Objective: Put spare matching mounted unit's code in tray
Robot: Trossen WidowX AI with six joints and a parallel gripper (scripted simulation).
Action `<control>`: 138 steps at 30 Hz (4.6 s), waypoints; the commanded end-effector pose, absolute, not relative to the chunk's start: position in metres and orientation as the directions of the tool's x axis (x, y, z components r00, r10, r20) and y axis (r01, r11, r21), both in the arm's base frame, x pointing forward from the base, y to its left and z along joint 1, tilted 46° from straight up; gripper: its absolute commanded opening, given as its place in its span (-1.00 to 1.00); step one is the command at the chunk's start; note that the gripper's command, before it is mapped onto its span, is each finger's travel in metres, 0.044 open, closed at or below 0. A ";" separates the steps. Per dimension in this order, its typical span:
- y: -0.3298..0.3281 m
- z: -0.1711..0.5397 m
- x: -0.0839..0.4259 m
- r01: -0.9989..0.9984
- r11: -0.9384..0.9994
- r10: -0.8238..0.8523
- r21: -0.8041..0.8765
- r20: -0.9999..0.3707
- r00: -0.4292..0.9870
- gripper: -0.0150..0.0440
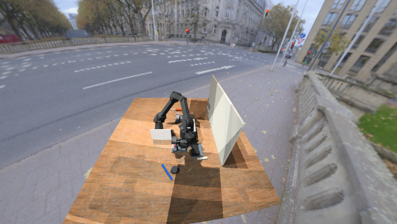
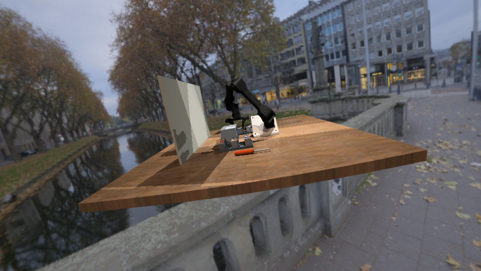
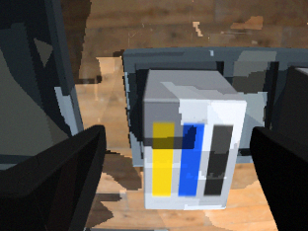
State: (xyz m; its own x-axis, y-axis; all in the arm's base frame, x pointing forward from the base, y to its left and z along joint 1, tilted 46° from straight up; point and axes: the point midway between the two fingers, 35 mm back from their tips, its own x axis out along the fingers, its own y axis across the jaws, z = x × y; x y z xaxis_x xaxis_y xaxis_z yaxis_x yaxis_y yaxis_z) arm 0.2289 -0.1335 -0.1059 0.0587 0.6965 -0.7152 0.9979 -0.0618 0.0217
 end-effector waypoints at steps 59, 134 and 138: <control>-0.174 -0.063 0.223 0.998 -0.066 0.702 0.014 -0.710 0.057 -0.49; -0.223 -0.045 0.330 0.996 -0.093 0.701 0.005 -0.710 0.070 -0.49; -0.221 -0.047 0.330 0.996 -0.093 0.701 0.006 -0.710 0.069 -0.49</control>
